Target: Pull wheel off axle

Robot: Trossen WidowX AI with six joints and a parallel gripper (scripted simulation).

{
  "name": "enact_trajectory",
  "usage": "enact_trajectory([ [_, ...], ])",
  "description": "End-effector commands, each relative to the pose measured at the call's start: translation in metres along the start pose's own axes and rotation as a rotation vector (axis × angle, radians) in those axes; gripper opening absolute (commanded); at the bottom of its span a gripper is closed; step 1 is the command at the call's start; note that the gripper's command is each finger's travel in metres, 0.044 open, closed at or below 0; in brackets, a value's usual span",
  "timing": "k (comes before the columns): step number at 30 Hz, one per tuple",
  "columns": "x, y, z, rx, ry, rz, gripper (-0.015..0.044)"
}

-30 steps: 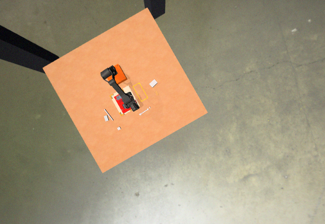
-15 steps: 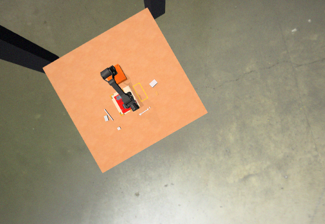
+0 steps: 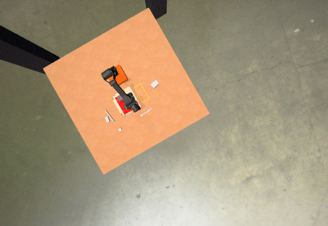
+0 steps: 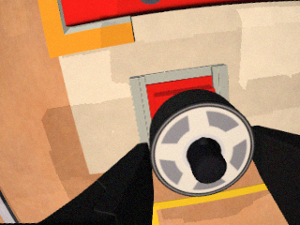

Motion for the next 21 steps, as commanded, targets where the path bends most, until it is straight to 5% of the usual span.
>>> enact_trajectory([
  [1, 0.0055, 0.0010, 0.0002, 0.001, 0.000, -0.007, 0.0000],
  [21, 0.0121, 0.0010, 0.0003, 0.001, -0.001, -0.008, 0.0000],
])
Point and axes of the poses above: the point midway between the two fingers, 35 mm back from their tips, its own x axis back along the fingers, its own y axis across the jaws, z = x × y, the point moved 5 cm from there along x, back along the fingers
